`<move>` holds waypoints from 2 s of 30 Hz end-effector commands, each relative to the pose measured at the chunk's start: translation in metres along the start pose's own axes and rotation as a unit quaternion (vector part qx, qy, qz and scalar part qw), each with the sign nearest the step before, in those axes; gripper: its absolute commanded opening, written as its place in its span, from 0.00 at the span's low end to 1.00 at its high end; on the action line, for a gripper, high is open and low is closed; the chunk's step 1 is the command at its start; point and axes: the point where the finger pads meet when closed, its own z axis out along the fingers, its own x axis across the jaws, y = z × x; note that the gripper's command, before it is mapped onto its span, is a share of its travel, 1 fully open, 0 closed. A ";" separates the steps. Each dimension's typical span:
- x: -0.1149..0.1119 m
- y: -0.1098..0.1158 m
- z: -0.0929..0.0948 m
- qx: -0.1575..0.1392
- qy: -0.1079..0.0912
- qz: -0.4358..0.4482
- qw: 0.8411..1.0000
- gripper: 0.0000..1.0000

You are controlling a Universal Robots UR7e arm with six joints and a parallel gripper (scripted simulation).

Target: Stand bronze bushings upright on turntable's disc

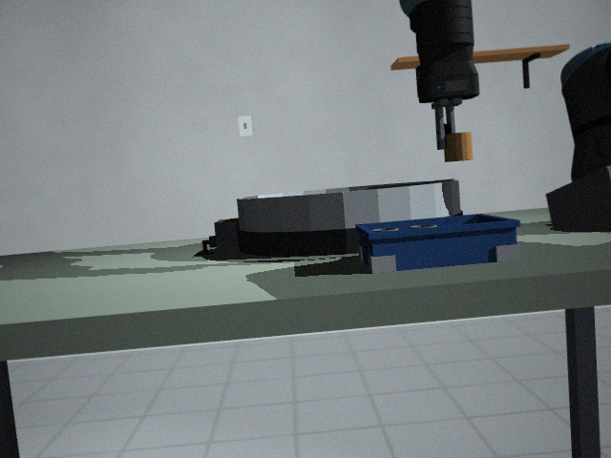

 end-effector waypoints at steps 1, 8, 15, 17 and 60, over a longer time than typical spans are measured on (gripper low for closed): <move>0.000 0.000 0.000 0.000 -0.001 0.000 1.000 0.00; -0.001 -0.004 0.000 0.000 -0.001 0.000 1.000 0.00; -0.002 -0.013 0.000 0.000 -0.001 0.000 1.000 0.00; -0.003 -0.019 0.000 0.000 -0.001 0.000 1.000 0.00; -0.034 -0.218 0.000 0.000 -0.001 0.000 1.000 0.00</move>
